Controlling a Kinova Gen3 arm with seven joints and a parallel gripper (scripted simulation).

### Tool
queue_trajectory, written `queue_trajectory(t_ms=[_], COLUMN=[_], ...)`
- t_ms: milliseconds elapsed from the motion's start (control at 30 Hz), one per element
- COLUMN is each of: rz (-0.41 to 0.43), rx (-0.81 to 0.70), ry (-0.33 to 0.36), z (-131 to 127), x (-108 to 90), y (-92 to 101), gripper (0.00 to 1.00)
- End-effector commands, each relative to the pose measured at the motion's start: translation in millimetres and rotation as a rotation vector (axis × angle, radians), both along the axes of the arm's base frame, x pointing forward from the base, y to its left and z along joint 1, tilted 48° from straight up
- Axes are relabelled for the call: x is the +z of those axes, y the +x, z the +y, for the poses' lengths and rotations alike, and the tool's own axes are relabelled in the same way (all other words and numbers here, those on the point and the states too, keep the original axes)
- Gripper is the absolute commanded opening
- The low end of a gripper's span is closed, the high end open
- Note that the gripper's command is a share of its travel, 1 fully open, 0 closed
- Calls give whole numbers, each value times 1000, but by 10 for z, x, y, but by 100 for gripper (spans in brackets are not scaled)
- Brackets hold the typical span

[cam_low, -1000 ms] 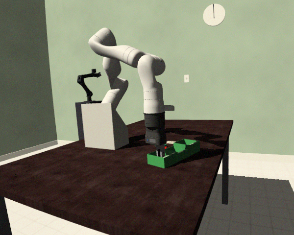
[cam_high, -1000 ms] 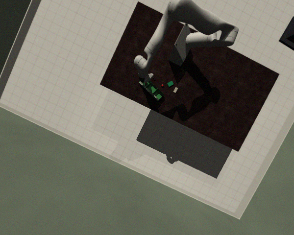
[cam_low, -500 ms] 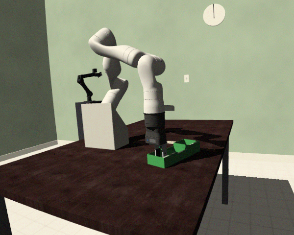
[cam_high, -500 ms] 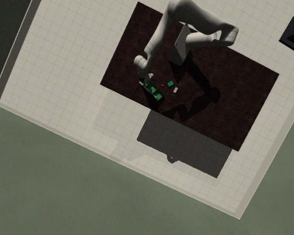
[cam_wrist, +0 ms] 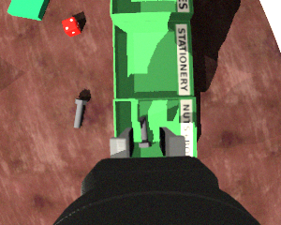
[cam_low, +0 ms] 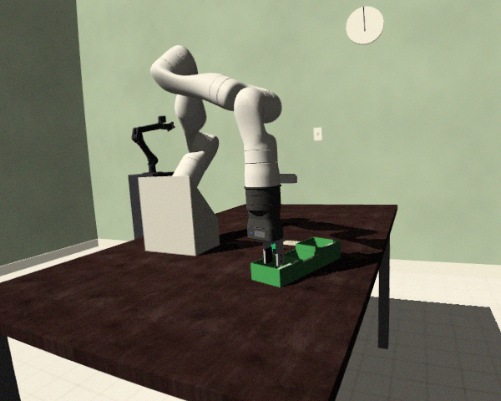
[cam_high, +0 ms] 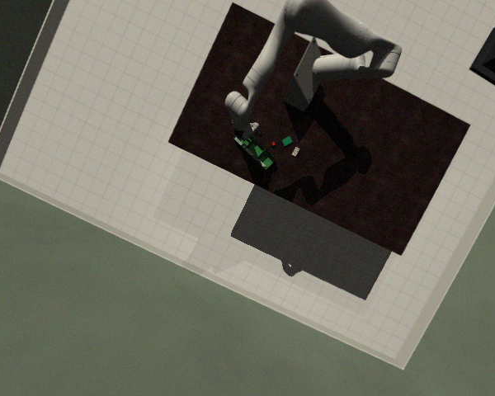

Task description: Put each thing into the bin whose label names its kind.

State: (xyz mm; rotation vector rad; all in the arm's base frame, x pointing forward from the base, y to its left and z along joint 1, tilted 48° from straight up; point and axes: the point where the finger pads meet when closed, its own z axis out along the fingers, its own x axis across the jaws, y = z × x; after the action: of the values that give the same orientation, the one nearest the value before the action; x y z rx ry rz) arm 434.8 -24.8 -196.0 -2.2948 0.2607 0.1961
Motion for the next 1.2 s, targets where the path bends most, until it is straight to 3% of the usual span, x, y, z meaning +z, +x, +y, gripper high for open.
queue_trajectory(t_ms=[0,300,467,800,967,1167], rz=[-3,-3,-3,-3,171,171], rx=[-4,-4,-4,-4,-161,-161], ry=[-5,-5,-5,-5,-18,-18], z=[-61,-130,-303,-305,-180,-34], x=[32,95,252,251,442,665], y=[18,23,36,37,-311,-724], gripper=[62,62,62,62,62,62])
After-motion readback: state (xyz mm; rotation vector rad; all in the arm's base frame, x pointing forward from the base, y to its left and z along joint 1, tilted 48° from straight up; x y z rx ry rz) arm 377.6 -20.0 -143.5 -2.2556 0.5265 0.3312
